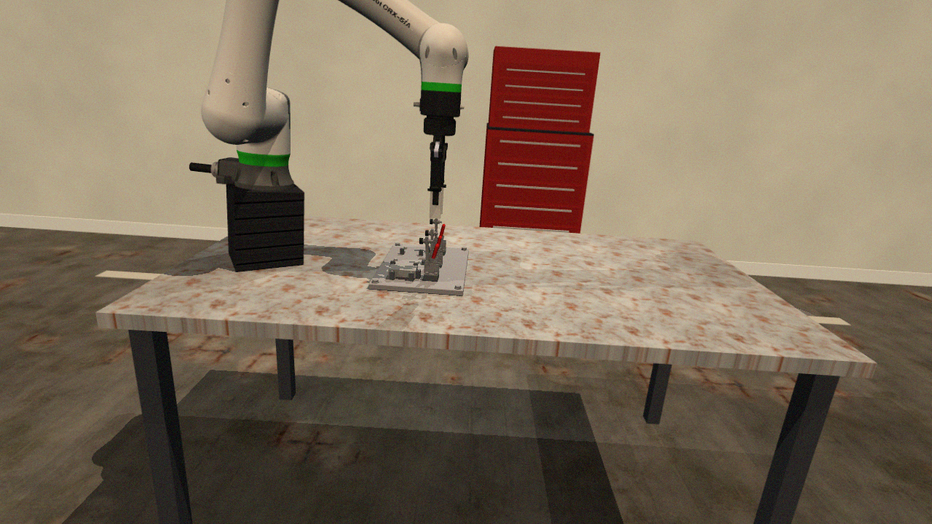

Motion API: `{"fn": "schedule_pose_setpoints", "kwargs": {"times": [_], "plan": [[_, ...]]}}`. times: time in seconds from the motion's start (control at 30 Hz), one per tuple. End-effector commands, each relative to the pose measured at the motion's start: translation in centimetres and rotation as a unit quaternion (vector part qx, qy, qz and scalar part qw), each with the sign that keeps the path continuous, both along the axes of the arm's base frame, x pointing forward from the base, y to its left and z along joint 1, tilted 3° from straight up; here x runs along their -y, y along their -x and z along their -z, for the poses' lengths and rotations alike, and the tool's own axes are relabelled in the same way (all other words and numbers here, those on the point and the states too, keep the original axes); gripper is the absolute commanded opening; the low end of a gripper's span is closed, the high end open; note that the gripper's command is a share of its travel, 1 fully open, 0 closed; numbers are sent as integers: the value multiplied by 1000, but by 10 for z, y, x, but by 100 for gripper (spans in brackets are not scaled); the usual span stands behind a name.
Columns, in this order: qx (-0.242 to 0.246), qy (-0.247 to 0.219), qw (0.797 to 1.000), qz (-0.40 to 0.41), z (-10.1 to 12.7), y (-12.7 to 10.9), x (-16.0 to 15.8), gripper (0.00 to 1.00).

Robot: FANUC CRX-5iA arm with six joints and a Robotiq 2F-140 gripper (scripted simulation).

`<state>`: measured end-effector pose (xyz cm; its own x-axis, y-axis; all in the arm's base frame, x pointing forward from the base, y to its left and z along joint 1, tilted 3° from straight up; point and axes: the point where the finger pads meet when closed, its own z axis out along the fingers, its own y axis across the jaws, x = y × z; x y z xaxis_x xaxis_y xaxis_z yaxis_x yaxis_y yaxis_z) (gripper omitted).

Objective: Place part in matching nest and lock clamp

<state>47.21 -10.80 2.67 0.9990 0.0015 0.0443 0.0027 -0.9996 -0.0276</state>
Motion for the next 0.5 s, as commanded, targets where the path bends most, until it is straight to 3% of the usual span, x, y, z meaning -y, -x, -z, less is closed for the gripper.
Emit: {"fn": "schedule_pose_setpoints", "kwargs": {"times": [0.0,0.47], "plan": [[0,0,1000,0,0,-2,0,28],[0,0,1000,0,7,-2,0,28]]}}
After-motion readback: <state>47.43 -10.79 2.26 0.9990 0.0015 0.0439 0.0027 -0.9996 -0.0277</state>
